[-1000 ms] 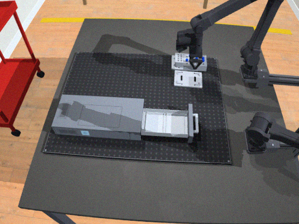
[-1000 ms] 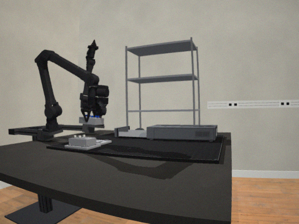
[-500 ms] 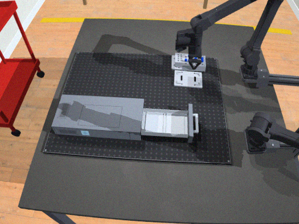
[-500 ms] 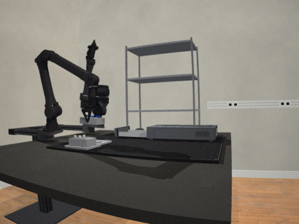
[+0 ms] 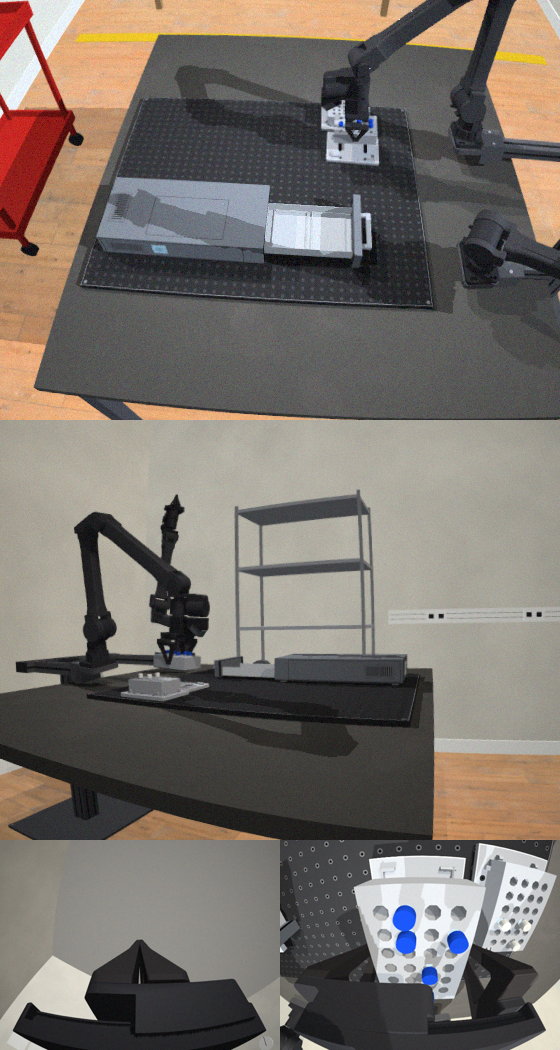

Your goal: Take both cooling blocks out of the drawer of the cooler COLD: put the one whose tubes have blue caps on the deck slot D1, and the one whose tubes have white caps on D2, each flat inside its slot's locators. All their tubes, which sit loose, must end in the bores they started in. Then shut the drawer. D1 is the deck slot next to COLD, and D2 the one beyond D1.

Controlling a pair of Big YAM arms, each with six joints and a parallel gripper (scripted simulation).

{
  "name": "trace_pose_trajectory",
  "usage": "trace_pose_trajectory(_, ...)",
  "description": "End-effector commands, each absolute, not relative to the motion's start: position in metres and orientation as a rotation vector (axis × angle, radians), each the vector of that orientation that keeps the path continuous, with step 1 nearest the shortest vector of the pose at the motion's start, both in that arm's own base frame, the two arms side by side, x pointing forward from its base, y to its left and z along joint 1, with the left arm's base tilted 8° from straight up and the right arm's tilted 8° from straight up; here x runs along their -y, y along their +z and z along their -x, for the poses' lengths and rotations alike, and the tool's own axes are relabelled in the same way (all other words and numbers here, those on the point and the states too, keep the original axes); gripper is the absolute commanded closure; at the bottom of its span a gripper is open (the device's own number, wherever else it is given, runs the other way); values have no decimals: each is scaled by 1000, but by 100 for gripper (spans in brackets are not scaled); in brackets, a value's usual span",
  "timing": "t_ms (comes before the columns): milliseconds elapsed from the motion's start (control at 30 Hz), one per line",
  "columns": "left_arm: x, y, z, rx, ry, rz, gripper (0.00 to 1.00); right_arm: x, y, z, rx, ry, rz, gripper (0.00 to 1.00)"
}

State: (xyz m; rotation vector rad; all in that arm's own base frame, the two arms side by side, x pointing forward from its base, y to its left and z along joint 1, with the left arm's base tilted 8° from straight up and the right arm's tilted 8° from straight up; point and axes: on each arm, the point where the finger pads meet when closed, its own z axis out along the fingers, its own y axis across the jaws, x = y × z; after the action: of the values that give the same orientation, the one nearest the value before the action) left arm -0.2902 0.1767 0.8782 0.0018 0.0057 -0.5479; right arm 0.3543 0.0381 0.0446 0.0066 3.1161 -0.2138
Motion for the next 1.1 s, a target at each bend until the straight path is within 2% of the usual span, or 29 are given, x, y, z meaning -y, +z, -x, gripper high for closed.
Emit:
trace_pose_trajectory(0,-163,886,272,-39,-540,-12,100,-43,50,-372,-3027,-178,34,100)
trace_pose_trajectory(267,-163,886,272,-39,-540,-12,100,-42,51,-395,-3002,-172,16,100)
trace_pose_trajectory(1067,-163,886,272,-39,-540,-12,100,-47,47,-399,-2982,-165,16,100)
